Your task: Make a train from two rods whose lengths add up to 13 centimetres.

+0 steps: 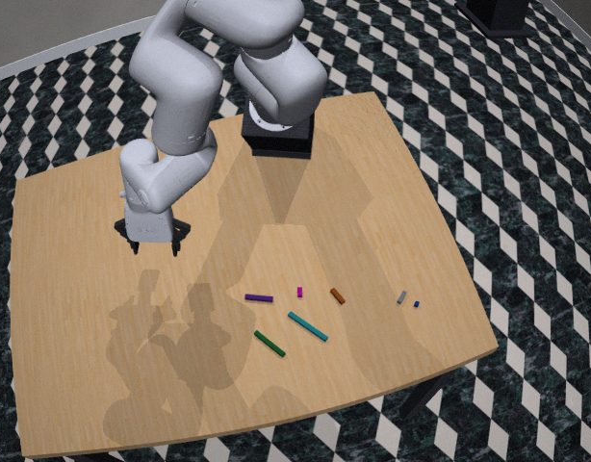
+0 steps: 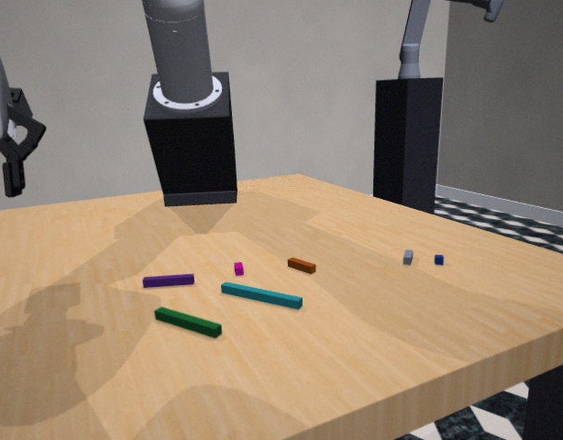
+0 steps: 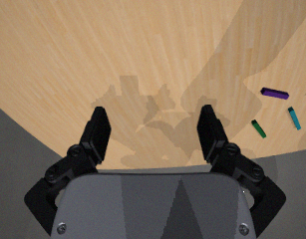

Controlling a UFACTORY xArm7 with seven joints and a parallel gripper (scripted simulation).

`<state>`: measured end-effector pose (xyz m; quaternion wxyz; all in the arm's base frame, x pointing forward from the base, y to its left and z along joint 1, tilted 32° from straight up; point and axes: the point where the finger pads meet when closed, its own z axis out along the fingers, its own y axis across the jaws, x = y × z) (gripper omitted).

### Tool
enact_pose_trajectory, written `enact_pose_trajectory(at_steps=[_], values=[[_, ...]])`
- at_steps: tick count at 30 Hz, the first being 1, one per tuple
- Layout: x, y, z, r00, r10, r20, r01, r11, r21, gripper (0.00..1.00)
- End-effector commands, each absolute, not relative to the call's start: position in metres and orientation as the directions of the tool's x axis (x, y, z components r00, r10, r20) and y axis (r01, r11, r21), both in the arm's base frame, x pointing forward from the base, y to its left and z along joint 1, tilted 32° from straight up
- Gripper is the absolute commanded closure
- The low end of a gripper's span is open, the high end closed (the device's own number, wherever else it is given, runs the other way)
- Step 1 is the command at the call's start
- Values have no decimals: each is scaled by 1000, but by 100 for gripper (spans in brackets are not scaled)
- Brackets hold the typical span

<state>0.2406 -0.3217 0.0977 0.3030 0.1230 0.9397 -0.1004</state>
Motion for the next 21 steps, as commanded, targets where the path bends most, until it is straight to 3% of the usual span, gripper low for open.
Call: enact_pose_trajectory(at_steps=[1,21], values=[[259,-315,102,-790,146,-595,274,953,-129,0],[297,-292,108,-800,106,-590,241,958,-156,0]])
